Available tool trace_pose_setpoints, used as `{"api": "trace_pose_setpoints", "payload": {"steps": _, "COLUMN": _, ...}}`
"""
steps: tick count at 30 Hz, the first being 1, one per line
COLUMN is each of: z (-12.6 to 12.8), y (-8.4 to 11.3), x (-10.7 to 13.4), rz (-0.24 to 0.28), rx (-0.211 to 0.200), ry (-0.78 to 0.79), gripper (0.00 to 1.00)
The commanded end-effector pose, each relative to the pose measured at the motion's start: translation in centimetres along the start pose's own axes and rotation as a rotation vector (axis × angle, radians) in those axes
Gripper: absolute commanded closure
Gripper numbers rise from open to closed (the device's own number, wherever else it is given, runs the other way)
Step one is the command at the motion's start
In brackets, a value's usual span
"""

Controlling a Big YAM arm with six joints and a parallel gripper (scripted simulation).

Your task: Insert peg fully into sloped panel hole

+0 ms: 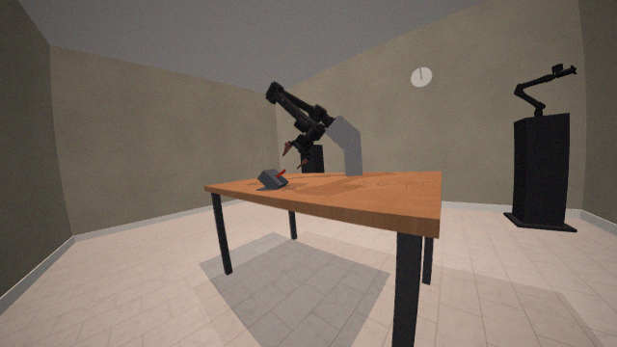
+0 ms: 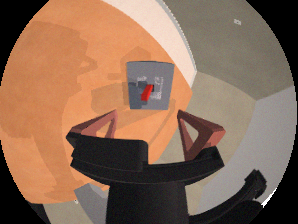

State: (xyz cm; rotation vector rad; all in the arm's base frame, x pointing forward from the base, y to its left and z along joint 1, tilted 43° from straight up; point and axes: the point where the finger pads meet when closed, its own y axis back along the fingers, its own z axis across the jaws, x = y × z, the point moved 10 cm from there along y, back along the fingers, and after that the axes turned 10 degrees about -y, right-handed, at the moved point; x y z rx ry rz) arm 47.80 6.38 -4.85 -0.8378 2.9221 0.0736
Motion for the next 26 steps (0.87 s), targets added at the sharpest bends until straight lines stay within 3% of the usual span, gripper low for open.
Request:
{"api": "trace_pose_setpoints", "payload": {"steps": 1, "z": -1.3, "y": 2.1, "x": -1.0, "rz": -0.036, "rx": 0.007, "ry": -0.056, "gripper": 0.00}}
{"api": "trace_pose_setpoints", "payload": {"steps": 13, "z": 0.0, "y": 4.6, "x": 0.1, "rz": -0.035, "rx": 0.003, "ry": -0.040, "gripper": 0.00}}
{"api": "trace_pose_setpoints", "payload": {"steps": 15, "z": -0.3, "y": 3.8, "x": 0.1, "rz": -0.019, "rx": 0.004, "ry": -0.028, "gripper": 0.00}}
{"api": "trace_pose_setpoints", "payload": {"steps": 26, "z": -0.3, "y": 3.8, "x": 0.1, "rz": -0.019, "rx": 0.004, "ry": -0.028, "gripper": 0.00}}
